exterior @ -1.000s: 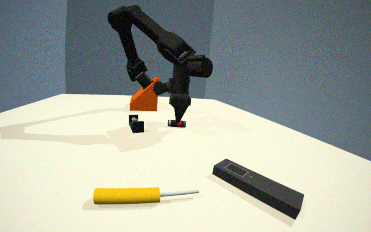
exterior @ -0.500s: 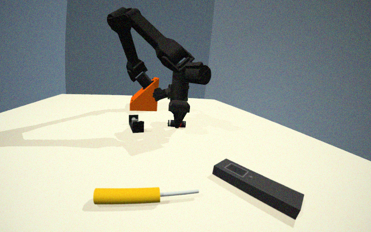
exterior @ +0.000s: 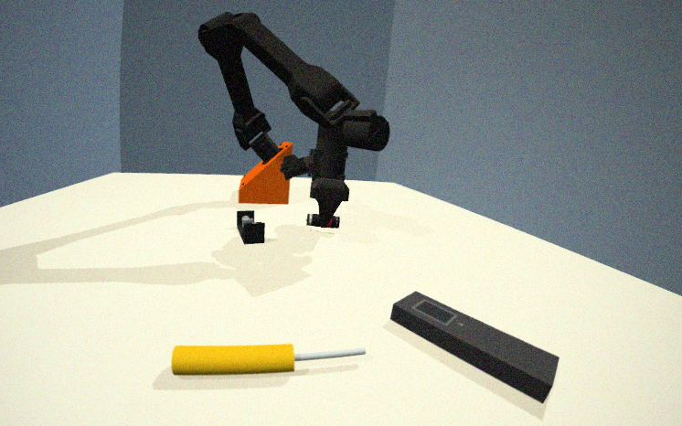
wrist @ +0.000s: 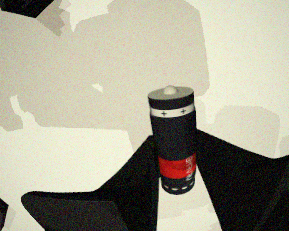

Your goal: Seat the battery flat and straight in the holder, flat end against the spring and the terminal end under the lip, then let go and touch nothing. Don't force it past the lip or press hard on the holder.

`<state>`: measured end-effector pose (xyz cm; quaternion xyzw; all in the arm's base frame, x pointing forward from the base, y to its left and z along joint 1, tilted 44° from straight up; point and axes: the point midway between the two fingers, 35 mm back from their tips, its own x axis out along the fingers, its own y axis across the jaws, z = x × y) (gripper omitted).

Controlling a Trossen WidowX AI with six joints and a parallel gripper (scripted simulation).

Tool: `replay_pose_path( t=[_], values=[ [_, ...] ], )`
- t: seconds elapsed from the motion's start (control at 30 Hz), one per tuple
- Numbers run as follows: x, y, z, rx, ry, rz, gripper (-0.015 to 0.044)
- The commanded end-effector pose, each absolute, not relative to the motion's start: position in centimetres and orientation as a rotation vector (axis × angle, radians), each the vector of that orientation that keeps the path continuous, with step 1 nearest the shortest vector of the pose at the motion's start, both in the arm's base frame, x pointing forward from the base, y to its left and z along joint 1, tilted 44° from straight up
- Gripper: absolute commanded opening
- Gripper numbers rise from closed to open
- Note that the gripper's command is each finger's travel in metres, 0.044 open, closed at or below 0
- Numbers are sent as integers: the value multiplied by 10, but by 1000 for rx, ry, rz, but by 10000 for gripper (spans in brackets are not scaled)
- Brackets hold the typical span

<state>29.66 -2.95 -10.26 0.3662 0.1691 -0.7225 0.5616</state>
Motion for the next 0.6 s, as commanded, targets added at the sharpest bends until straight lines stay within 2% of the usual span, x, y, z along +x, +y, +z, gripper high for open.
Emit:
replay_pose_path(
  t=[0.0,0.2,0.57],
  values=[
    [305,-6,-81,889,394,-1681,81],
    [305,-3,-74,869,417,-1672,81],
    [310,-22,-46,529,766,-1489,81]
  ],
)
